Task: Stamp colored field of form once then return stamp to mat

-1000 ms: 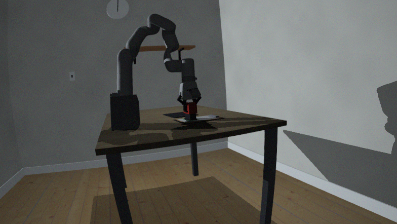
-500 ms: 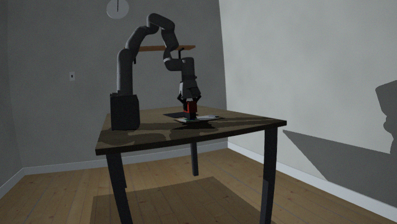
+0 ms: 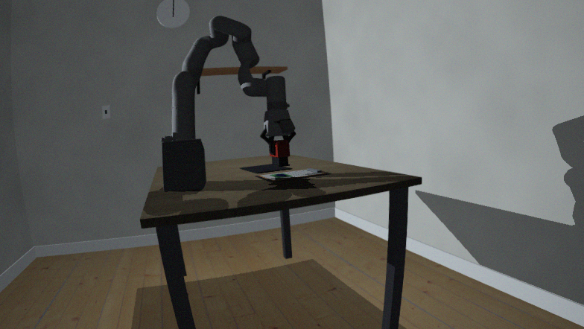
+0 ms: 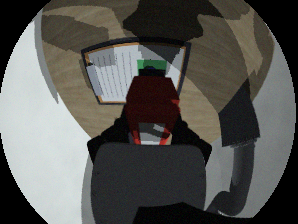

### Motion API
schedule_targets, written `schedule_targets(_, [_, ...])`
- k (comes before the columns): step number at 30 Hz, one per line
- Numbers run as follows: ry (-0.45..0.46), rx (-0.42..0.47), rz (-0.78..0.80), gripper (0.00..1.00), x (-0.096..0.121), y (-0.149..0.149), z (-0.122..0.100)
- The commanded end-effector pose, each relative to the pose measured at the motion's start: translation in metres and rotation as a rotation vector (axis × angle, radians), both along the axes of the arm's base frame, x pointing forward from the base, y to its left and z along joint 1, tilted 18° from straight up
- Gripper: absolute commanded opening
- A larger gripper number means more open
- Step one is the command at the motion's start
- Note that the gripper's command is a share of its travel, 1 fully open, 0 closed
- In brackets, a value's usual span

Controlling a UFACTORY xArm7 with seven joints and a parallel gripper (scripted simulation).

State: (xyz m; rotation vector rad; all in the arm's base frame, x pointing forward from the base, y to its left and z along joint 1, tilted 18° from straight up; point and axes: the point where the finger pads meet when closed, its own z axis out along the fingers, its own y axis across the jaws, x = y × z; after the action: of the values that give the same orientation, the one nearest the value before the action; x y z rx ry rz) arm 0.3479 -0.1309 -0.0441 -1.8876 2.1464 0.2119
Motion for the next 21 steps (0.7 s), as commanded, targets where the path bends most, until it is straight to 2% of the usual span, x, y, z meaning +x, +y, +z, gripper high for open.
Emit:
schedule_targets(1, [0.001,-0.002,-0.005,0.32,0.007,0.007,0.004])
schedule_targets(3, [0.007,-0.003,-0.014,0.32,0.016,0.024,0.010])
schedule_targets(7, [0.023,-0.004,-0.044,0.32,0.040,0.078,0.028])
schedule_targets(9, [0.023,-0.004,-0.044,0.32,0.040,0.078,0.028])
schedule_targets(10, [0.026,-0.004,-0.054,0.32,0.050,0.106,0.037])
schedule_targets(11, [0.029,-0.004,-0.063,0.32,0.053,0.121,0.042])
schedule_targets(15, [0.033,0.003,-0.099,0.32,0.054,0.154,0.052])
schedule_targets(21, [0.033,0.012,-0.120,0.32,0.060,0.225,0.075])
